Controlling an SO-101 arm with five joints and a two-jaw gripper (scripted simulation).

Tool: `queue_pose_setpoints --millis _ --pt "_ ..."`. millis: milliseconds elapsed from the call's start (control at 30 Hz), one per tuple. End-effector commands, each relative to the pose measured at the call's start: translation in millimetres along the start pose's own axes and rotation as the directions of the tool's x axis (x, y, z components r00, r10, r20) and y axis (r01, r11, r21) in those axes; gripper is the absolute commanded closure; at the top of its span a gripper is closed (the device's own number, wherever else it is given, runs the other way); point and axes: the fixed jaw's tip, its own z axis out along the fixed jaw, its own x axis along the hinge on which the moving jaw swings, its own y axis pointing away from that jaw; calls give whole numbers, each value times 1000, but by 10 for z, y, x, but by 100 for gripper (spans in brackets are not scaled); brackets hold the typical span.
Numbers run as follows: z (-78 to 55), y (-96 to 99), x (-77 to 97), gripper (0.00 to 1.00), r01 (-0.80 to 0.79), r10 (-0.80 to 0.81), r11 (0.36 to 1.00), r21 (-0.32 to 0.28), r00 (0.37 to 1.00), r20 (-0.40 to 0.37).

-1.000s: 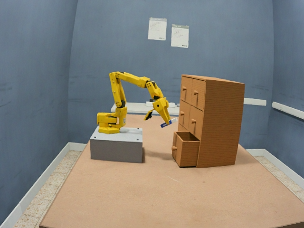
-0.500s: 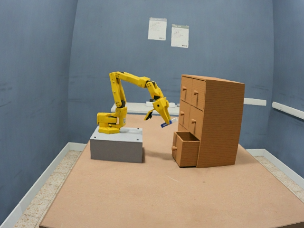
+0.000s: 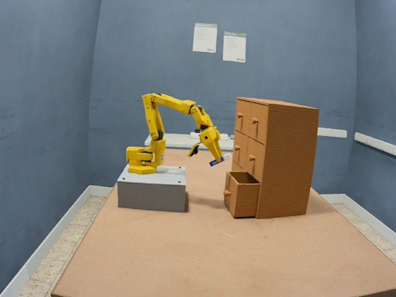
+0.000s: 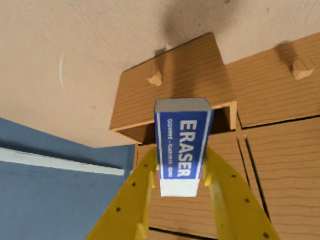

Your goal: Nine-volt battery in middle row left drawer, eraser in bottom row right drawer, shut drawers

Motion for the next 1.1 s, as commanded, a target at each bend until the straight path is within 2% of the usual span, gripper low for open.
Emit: queue_pose_setpoints --millis 0,233,500,567,600,1067 --pt "-7 -2 0 100 4 -4 1000 1 1000 -9" --pt "162 -3 315 100 5 -5 1000 2 1000 -9" --pt "450 -7 587 100 5 -5 1000 3 1000 -9" --pt "450 -7 587 100 5 -5 1000 3 1000 -9" --pt "502 -8 471 100 5 -5 1000 4 999 38" --pt "502 -8 471 100 5 -5 1000 4 999 38"
